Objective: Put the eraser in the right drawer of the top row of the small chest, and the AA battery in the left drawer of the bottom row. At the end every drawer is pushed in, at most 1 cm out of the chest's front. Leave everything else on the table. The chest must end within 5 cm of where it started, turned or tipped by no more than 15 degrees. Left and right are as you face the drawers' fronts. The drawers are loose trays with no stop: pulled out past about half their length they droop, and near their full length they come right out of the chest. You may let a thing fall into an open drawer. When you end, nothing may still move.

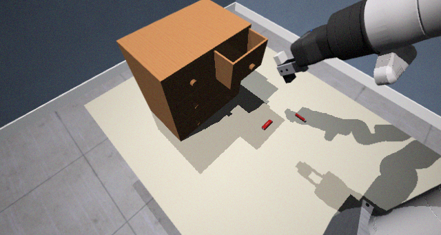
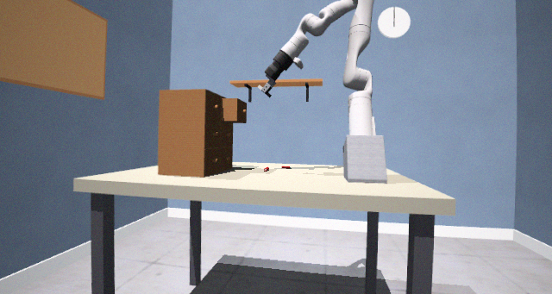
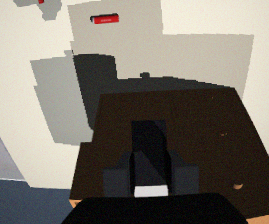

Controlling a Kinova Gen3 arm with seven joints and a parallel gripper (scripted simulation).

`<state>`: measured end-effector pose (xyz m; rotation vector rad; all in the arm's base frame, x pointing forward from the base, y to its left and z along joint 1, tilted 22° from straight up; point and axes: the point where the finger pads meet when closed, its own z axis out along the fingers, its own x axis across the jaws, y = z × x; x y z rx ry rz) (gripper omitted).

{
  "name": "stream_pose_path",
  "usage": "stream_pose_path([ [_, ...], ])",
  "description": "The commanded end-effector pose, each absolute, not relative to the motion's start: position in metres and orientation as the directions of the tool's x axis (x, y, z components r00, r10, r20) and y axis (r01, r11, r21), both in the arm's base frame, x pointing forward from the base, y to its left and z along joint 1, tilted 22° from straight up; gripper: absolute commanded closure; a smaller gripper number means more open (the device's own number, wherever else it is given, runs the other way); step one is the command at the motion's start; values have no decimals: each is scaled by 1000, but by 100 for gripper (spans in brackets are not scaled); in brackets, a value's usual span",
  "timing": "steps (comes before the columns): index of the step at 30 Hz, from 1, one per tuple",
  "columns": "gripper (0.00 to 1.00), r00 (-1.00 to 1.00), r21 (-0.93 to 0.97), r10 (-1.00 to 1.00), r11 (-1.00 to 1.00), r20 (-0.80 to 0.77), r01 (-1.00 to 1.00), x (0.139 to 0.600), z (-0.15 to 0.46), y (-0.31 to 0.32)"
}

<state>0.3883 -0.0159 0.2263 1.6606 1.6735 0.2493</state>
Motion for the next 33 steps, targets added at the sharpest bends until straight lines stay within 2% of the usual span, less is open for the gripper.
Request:
stream_pose_path([
  [1, 55, 116, 636, 921, 162, -372, 754, 387, 227, -11],
  [33, 55, 121, 700, 921, 191, -370, 688, 386, 226, -13],
])
